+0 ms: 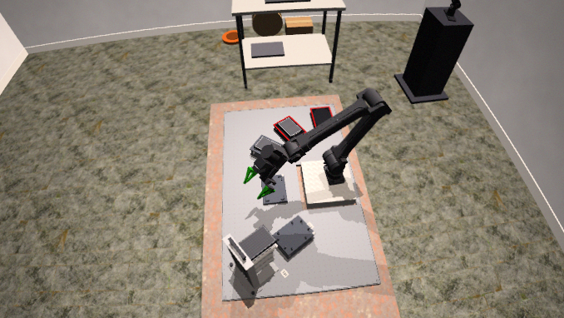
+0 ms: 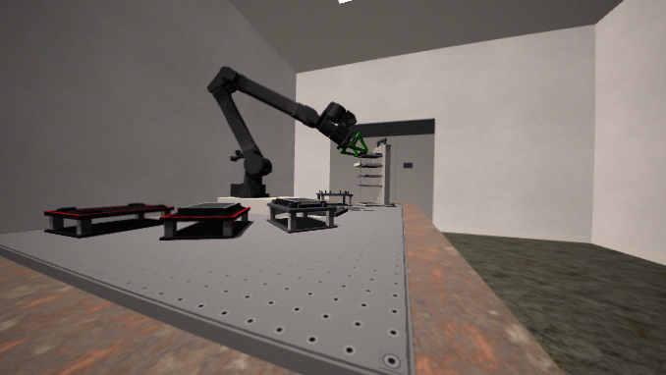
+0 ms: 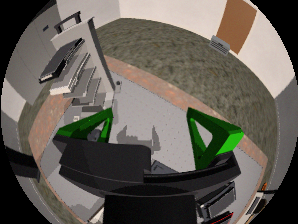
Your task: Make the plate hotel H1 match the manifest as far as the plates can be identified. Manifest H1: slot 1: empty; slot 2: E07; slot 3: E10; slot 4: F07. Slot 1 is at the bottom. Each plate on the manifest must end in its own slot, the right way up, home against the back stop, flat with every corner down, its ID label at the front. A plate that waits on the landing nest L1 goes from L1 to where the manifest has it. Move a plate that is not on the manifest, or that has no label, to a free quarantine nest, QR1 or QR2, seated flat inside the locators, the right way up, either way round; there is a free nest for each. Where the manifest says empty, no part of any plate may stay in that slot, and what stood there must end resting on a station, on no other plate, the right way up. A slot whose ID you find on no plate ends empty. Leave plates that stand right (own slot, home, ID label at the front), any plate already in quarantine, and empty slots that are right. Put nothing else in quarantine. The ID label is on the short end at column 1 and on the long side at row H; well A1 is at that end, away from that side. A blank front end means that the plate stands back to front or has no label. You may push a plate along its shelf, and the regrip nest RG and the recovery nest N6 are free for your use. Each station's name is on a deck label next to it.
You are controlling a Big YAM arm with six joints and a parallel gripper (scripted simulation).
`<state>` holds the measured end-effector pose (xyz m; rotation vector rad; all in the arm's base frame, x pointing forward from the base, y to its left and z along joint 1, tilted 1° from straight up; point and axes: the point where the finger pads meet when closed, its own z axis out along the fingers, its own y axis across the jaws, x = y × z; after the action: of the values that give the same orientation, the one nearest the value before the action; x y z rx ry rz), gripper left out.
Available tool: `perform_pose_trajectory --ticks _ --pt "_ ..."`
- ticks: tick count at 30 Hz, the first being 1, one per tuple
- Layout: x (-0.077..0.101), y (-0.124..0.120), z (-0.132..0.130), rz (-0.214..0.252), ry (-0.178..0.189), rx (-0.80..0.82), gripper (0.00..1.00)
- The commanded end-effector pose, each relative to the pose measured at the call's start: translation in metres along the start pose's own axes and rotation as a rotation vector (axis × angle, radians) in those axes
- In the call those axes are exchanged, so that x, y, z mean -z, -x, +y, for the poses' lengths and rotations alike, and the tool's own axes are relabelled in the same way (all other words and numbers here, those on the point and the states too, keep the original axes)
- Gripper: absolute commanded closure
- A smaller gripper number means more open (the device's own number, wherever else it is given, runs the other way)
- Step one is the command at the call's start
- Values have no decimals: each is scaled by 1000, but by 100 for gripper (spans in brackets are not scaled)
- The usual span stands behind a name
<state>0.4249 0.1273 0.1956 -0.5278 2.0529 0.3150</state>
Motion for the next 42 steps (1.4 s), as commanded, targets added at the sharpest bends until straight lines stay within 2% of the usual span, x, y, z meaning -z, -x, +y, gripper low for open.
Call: perform_pose_trajectory --ticks 1,16,19,42 --pt "7 21 15 -61 10 -3 0" --pt "9 19 59 -56 14 -10 0" --pt "12 10 69 -30 15 -14 0" --pt "35 -1 126 -32 17 -18 0"
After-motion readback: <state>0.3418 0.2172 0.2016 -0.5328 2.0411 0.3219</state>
